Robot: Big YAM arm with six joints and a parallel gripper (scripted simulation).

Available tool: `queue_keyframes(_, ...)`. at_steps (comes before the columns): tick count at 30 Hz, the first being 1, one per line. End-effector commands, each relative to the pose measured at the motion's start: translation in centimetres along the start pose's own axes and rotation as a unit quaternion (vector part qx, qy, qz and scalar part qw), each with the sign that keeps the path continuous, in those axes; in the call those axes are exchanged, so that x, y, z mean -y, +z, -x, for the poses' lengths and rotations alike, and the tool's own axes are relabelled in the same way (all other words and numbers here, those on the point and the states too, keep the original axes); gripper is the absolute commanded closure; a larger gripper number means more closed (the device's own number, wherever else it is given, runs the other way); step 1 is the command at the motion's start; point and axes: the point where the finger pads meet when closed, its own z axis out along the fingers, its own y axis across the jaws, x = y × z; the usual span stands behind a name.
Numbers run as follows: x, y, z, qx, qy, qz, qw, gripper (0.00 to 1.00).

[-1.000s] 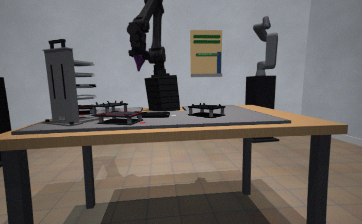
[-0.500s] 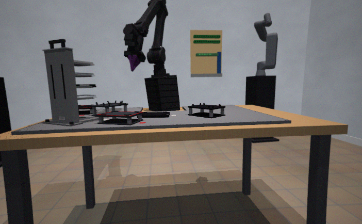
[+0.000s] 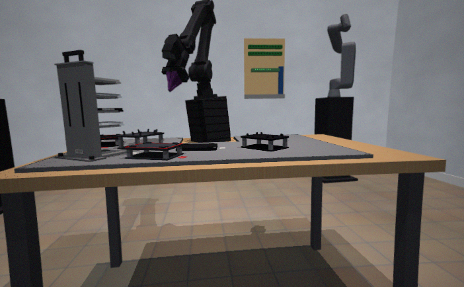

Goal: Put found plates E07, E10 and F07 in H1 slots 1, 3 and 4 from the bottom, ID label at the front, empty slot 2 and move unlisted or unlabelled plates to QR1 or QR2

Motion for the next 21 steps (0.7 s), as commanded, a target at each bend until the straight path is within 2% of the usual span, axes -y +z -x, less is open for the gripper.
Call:
queue_keyframes(1,-0.3,-0.2,1.2,0.037,0.029,-0.002,0.999,1.0)
queue_keyframes(2,-0.3,-0.3,1.2,0.045,0.034,-0.003,0.998,1.0)
queue_keyframes(5,-0.2,-0.1,1.0,0.046,0.04,-0.007,0.998,1.0)
queue_keyframes(8,-0.3,-0.3,1.2,0.071,0.054,-0.011,0.996,1.0)
queue_keyframes(12,-0.3,0.0,0.7,0.087,0.071,-0.019,0.993,1.0)
queue_keyframes(13,0.7,0.1,0.6,0.093,0.084,-0.028,0.992,1.0)
queue_keyframes(16,1.7,-0.1,0.9,0.106,0.081,-0.029,0.991,1.0)
queue_keyframes(18,2.6,-0.5,2.7,0.123,0.078,-0.03,0.989,1.0)
queue_keyframes(21,3.0,-0.6,3.0,0.125,0.078,-0.031,0.989,1.0)
